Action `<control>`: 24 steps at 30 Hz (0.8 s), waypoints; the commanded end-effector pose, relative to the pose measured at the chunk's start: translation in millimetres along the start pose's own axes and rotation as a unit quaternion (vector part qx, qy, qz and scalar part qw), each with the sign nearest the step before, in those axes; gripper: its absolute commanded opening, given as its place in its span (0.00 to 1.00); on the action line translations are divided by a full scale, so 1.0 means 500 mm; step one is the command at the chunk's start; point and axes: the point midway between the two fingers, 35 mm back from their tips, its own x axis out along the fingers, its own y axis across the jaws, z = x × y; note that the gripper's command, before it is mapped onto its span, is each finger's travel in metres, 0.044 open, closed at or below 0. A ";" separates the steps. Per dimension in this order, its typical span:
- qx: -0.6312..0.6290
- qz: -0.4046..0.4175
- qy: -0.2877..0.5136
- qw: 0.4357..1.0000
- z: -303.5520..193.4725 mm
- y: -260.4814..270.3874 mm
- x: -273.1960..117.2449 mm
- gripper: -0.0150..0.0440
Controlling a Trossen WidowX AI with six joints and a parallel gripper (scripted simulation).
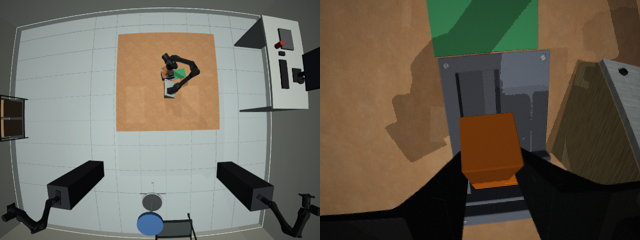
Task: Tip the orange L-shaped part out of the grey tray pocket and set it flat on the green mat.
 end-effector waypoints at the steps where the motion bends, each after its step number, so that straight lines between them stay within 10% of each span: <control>1: 0.003 0.003 0.006 1.000 -0.003 0.003 -0.018 0.25; 24: 0.002 0.003 0.006 1.000 -0.002 0.003 -0.090 0.25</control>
